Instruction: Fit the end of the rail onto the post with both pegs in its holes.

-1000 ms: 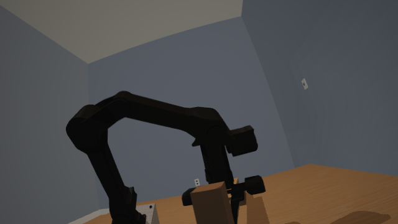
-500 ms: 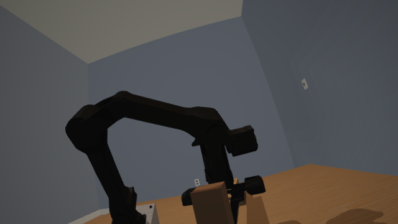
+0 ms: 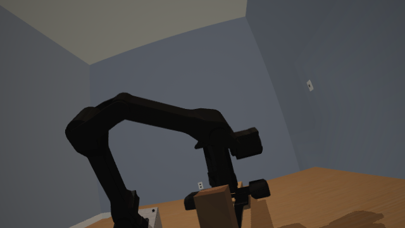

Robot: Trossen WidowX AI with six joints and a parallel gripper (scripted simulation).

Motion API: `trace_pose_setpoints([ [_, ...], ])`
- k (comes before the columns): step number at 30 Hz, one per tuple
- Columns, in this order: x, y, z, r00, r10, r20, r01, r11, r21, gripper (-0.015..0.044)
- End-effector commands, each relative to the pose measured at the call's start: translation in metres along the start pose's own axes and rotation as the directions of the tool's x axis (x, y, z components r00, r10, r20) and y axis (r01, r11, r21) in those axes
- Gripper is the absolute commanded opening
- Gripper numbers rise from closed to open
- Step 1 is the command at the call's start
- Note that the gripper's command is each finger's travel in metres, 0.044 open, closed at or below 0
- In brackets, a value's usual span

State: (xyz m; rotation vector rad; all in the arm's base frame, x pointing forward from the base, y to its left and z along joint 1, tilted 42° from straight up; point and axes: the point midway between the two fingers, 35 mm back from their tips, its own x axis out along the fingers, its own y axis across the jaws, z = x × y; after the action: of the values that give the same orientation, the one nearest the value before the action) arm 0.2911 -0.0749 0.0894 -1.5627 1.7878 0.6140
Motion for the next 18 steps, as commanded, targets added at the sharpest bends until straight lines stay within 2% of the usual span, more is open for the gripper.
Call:
trace_pose_setpoints([
  [1,-0.0015,-0.0006,-0.0024,1.0,-0.006,-0.004,0.006,1.0,-0.002,0.0],
  [11,-0.0012,-0.0006,-0.0055,1.0,-0.006,-0.004,0.006,1.0,-0.002,0.0],
  [18,0.0,-0.0001,-0.0036,1.0,-0.001,-0.001,0.001,1.0,0.001,0.0184],
])
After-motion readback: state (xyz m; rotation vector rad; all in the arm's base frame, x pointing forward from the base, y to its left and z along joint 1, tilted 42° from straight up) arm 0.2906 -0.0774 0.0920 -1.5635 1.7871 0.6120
